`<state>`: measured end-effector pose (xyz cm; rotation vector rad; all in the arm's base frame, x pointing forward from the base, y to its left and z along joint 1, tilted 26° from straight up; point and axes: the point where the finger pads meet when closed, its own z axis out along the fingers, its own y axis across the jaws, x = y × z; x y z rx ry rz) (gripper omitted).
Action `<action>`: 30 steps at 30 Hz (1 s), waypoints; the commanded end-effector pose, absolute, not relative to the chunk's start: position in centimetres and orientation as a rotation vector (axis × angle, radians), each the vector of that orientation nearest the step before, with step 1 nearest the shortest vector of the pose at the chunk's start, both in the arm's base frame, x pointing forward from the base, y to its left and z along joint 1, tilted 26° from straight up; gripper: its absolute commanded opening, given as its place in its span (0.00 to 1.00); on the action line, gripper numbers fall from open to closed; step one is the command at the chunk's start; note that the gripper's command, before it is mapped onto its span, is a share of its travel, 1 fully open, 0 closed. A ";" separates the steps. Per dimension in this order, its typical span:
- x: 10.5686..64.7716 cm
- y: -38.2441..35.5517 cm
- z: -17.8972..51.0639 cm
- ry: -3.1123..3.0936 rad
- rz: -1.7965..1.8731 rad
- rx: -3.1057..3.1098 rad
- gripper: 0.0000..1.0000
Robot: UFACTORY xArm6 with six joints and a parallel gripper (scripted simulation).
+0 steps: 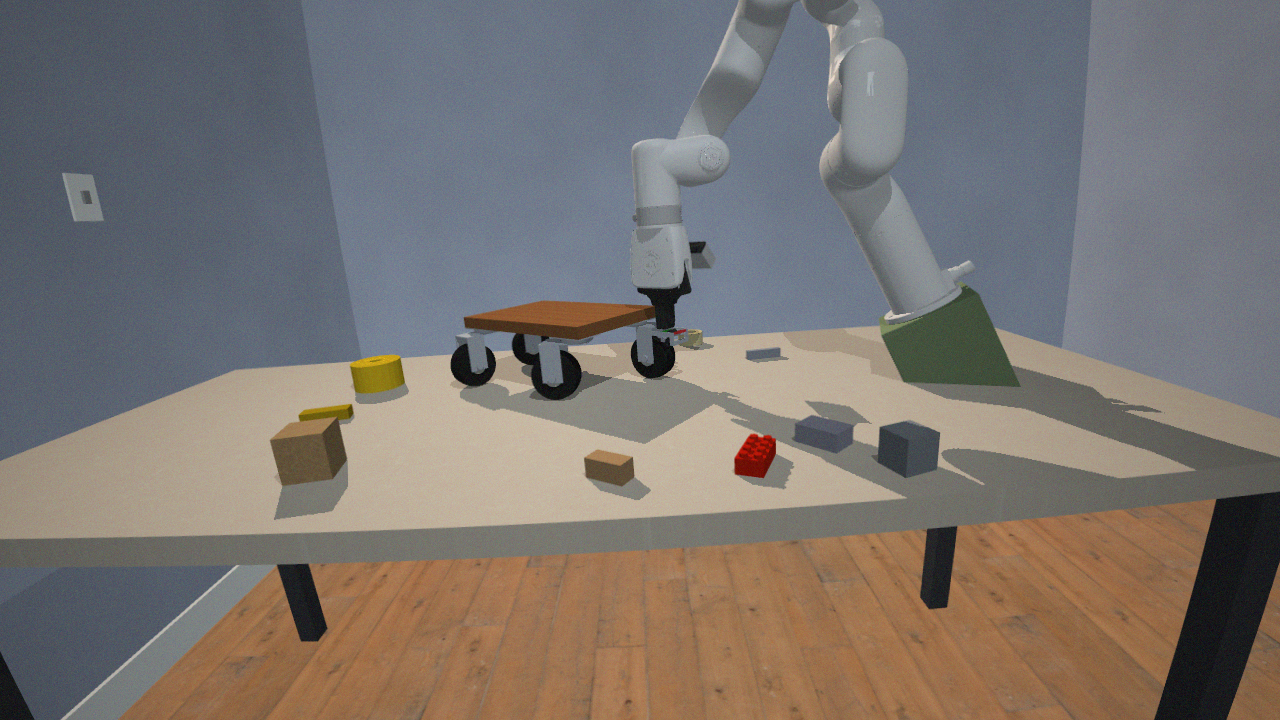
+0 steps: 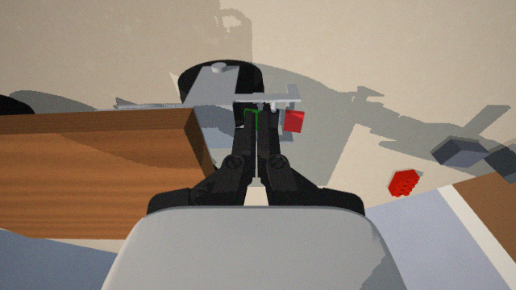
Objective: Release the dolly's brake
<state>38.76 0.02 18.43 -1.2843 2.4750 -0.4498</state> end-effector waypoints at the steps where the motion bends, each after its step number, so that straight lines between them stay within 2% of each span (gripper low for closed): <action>1: 38.9 0.0 18.4 2.471 -0.452 -1.282 0.00; 30: 39.2 -0.1 17.8 2.471 -0.452 -1.282 0.00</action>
